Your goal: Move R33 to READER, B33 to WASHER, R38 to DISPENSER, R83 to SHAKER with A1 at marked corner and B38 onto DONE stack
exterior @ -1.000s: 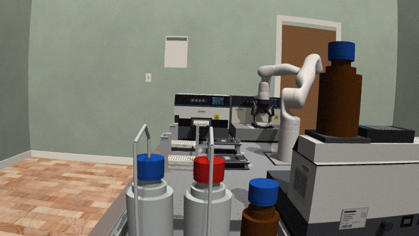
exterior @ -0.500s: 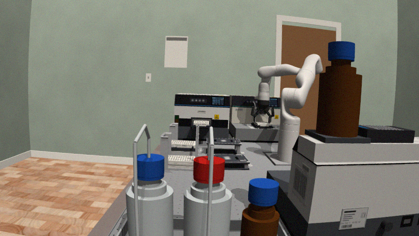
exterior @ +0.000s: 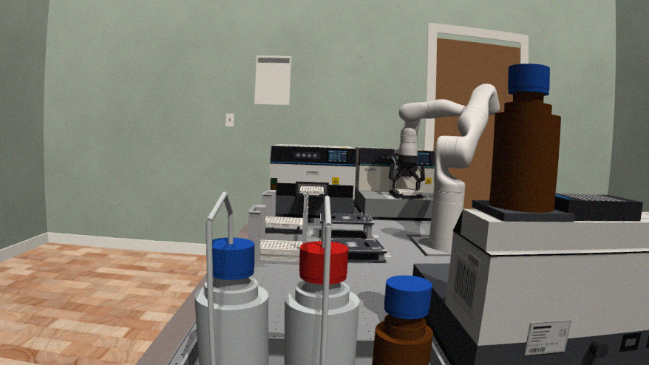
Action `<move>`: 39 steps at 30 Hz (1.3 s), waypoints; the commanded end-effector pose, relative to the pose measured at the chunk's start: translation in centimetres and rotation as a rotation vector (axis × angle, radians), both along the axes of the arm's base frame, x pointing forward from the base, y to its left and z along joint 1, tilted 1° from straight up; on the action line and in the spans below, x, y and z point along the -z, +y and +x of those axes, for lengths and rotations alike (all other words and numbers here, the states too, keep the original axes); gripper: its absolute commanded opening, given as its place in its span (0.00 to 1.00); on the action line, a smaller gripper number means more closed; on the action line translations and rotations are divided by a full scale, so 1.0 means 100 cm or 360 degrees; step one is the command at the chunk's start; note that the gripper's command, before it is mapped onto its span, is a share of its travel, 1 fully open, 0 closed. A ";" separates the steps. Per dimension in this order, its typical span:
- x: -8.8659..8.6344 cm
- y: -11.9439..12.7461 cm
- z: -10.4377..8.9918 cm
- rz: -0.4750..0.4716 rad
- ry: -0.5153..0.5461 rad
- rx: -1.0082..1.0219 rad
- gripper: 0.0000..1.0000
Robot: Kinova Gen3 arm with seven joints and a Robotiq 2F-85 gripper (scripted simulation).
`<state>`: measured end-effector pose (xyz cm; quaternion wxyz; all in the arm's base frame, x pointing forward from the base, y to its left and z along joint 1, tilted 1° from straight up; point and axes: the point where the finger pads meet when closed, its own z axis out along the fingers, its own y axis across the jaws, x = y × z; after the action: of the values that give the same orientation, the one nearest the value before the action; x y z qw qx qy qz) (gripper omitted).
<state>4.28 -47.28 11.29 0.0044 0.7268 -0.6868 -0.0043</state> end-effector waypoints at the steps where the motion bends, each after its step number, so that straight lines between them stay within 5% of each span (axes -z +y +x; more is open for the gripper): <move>1: 0.002 -0.001 0.000 -0.0009 0.0006 -0.0001 1.00; 5: 0.000 0.000 0.000 -0.0004 0.0003 -0.0002 0.94; 39: 0.000 0.000 0.000 -0.0004 0.0003 -0.0002 0.94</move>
<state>4.28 -47.28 11.32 0.0047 0.7269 -0.6868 -0.0042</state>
